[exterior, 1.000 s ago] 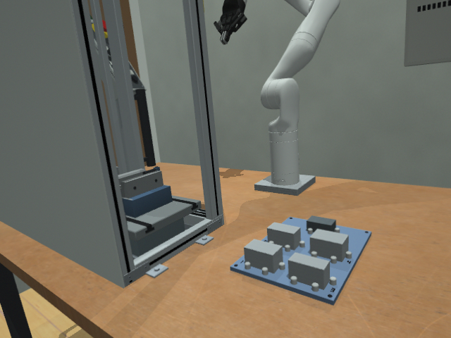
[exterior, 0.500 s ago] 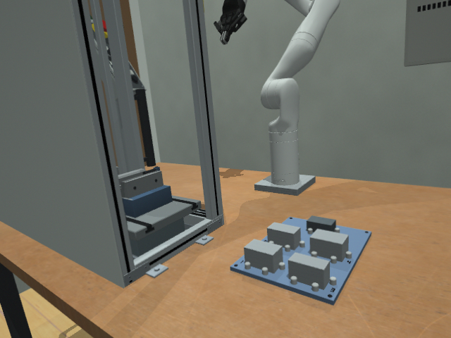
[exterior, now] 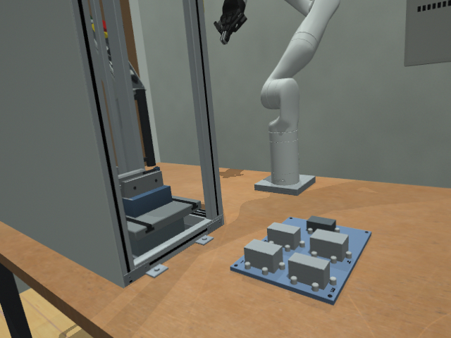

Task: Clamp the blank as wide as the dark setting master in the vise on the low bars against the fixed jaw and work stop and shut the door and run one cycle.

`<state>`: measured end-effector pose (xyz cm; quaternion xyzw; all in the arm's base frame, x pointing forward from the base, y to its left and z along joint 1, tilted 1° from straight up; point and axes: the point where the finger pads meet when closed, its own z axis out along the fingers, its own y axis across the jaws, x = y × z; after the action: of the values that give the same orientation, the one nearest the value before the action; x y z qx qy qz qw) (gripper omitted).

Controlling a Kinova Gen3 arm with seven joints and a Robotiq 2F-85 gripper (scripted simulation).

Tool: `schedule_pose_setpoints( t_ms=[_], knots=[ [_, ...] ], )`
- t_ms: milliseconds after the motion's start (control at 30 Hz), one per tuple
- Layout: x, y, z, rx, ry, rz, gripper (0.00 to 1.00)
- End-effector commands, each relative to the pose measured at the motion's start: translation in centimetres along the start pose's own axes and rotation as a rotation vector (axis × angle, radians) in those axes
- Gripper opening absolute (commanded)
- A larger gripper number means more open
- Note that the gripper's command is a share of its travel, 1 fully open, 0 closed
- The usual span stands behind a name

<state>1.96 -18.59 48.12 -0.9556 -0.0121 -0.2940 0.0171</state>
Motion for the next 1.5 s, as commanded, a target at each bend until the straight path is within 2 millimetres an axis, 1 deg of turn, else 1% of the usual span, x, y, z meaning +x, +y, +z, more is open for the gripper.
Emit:
schedule_pose_setpoints(
  t_ms=[0, 200, 367, 767, 933, 1333, 1467],
  knots=[
    [0.0, 0.0, 0.0, 0.000, 0.000, 0.000, 0.10],
    [0.0, 0.0, 0.0, 0.000, 0.000, 0.000, 0.10],
    [1.5, -3.8, 3.0, -0.011, -0.230, 0.000, 0.10],
    [1.5, -3.8, 3.0, -0.011, -0.230, 0.000, 0.10],
    [2.9, -7.5, 5.9, -0.021, -0.459, 0.001, 0.10],
    [2.9, -7.5, 5.9, -0.021, -0.459, 0.001, 0.10],
    [4.0, -10.5, 8.3, -0.025, -0.560, 0.002, 0.10]
  ],
)
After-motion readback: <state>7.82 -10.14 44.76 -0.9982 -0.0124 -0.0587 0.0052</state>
